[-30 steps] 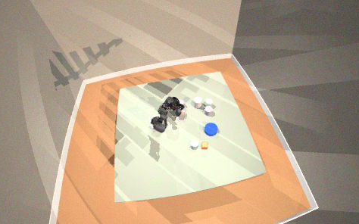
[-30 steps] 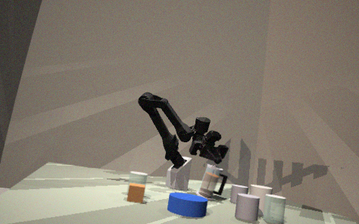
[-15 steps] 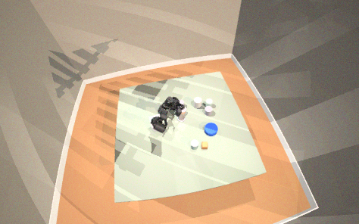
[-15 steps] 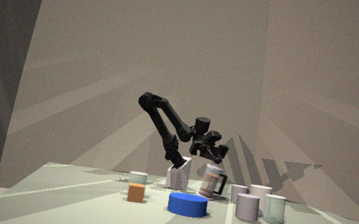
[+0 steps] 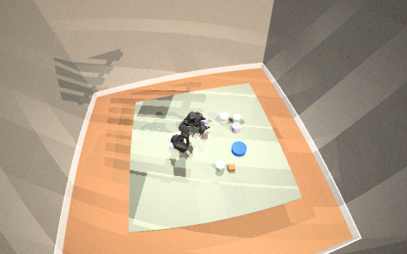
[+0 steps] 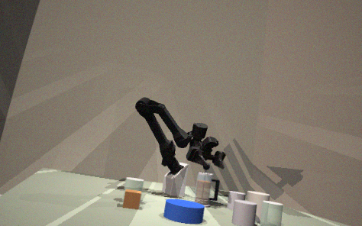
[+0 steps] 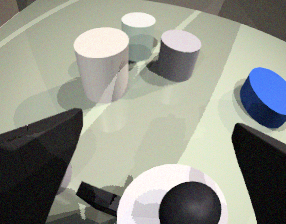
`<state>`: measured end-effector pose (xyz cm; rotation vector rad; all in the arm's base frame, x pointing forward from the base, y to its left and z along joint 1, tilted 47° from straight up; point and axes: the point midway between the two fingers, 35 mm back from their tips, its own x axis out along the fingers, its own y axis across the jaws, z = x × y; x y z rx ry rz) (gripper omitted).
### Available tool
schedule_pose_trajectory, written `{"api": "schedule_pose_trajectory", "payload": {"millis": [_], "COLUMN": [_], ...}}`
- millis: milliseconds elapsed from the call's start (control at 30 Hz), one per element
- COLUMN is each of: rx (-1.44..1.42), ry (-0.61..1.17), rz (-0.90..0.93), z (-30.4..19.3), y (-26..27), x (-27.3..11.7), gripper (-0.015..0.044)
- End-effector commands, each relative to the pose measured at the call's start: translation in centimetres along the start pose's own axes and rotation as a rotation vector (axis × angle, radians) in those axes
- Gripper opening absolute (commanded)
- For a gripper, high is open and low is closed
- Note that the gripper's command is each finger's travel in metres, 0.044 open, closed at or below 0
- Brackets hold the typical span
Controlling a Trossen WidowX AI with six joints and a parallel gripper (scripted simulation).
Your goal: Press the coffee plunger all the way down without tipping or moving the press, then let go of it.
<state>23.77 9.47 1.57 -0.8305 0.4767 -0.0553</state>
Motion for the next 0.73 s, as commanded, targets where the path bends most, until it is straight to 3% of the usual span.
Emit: {"api": "schedule_pose_trajectory", "payload": {"millis": [0,300,700], "rx": [0.015,0.038,-0.016], "ry": [-0.018,-0.03,0.013], "rz": [0.012,0.046,0.014], "z": [0.8,2.4,5.0], "y": [0.2,1.0,-1.3], "x": [-0.1,-1.0,-7.0], "gripper": [0.044,0.044,0.044]}}
